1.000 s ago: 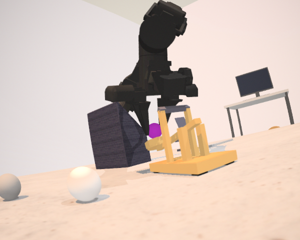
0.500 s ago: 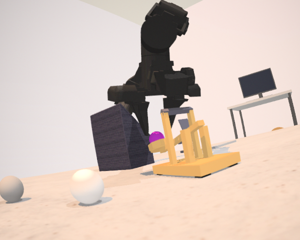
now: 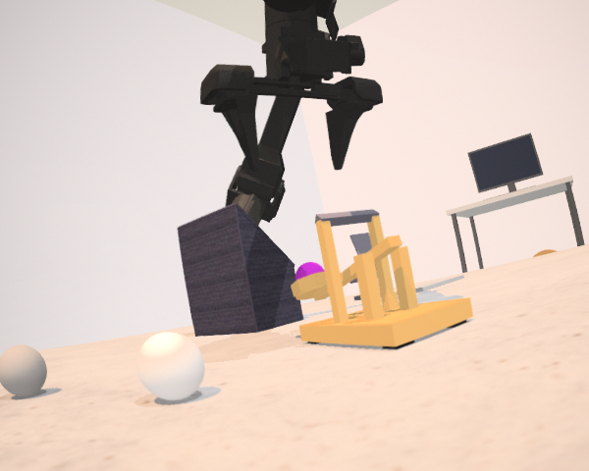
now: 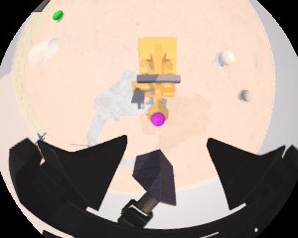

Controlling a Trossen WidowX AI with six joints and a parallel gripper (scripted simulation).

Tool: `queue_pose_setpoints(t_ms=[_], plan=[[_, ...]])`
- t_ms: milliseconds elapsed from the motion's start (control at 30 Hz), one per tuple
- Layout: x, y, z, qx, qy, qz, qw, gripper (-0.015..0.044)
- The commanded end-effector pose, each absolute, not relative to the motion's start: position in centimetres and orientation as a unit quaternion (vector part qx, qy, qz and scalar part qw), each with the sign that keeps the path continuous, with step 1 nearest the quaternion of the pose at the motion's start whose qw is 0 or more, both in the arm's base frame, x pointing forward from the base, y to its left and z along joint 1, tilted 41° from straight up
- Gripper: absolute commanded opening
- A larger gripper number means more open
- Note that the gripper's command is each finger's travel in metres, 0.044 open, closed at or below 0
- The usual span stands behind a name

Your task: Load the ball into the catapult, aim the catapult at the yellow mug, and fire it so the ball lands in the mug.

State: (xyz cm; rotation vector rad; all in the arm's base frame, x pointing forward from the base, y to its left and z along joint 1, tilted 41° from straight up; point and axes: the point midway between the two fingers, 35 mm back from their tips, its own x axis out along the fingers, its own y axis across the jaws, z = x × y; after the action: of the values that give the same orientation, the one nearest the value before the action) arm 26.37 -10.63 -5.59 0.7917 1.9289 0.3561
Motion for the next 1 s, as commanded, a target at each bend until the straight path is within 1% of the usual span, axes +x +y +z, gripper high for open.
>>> queue_pose_setpoints(t_ms=[0,333,733,800,967], plan=[[29.9,-12.4,-6.7,0.325,0.768,0.111,0.541,0.0440],[39.0,-17.3,-7.6,0.331,0.676,0.030,0.657,0.0440],[50.5,-23.1,-5.3,0.347,0.532,-0.029,0.772,0.0440],[51.6,-23.6,-4.9,0.349,0.515,-0.033,0.783,0.0440],[51.8,-23.6,-4.8,0.349,0.512,-0.033,0.784,0.0440]])
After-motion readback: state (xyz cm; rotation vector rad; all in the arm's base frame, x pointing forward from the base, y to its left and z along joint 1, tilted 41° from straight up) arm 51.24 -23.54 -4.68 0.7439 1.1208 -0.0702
